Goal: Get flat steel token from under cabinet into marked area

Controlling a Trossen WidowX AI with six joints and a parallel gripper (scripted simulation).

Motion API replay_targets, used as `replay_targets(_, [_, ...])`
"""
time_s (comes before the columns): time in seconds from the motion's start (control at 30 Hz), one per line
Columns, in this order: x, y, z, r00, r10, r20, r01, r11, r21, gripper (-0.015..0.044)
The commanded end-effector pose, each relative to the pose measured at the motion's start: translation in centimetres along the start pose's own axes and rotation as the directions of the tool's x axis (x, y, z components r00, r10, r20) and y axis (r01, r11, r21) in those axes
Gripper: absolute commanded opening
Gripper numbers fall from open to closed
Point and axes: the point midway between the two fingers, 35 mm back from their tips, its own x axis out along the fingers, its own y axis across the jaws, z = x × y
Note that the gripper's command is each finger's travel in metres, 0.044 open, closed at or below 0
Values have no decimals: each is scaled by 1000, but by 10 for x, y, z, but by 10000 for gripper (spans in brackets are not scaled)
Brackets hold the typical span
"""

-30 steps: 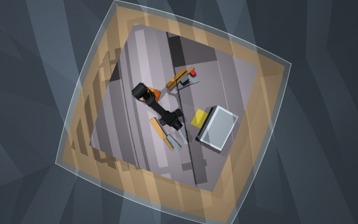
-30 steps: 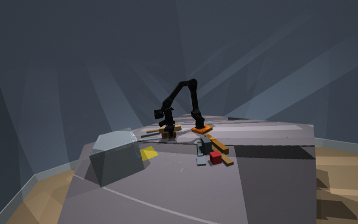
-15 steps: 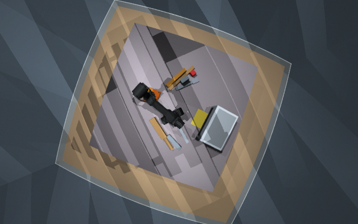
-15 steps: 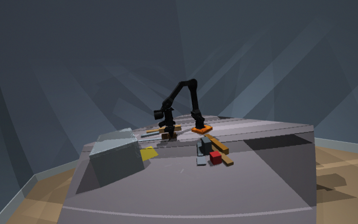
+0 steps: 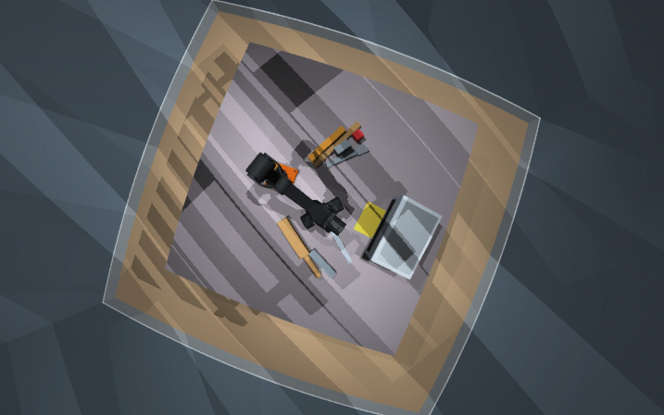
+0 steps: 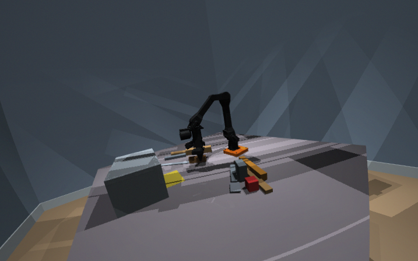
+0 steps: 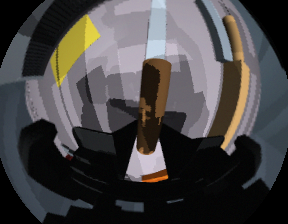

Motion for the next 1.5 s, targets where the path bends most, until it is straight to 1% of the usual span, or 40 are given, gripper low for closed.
replay_targets(0.0, [-1,5,0,1000,2,3,-2,1000,-3,0])
replay_targets(1.47, [-1,42,-22,1000,4,1,-4,1000,-3,0])
